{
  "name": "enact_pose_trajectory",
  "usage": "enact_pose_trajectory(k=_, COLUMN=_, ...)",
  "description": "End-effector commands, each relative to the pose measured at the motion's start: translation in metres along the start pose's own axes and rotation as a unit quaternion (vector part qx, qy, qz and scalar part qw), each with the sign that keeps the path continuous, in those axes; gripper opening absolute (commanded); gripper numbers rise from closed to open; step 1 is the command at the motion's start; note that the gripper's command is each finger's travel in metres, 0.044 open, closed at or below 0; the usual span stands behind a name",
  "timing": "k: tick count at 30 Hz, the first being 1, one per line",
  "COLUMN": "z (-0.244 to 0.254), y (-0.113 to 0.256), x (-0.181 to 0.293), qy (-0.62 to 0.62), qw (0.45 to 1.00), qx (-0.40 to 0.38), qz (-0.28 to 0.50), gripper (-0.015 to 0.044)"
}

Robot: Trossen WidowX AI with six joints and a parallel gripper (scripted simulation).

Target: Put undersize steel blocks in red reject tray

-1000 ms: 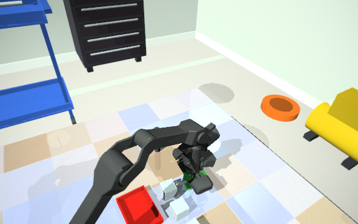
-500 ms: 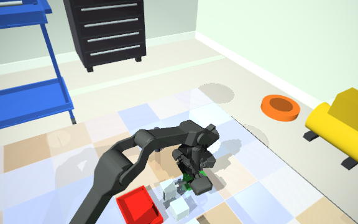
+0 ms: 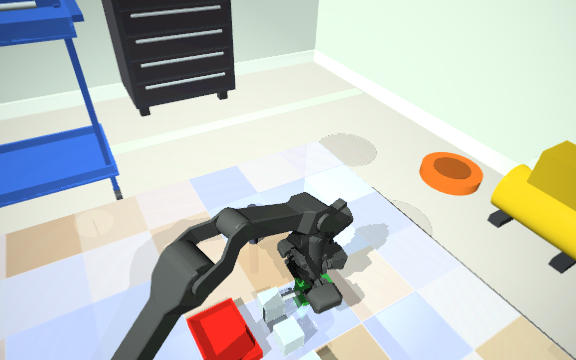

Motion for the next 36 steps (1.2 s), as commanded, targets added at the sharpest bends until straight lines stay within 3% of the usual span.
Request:
enact_pose_trajectory(k=1, z=-0.0001, y=0.0013, x=0.0, qy=-0.002, qw=1.0, qx=-0.001, qz=-0.004, gripper=0.0)
enact_pose_trajectory(k=36, z=-0.0009, y=0.0058, x=0.0086, qy=-0.001, qw=1.0, qx=-0.001, qz=-0.004, gripper=0.0)
Point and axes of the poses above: the point midway between the two fingers, 35 mm back from their tips, its own y axis back along the fingers, its own z axis across the jaws, x = y × z, the point moved 6 cm from there along y, back along the fingers, and after that the axes turned 12 degrees about -y, right-handed, at the moved point
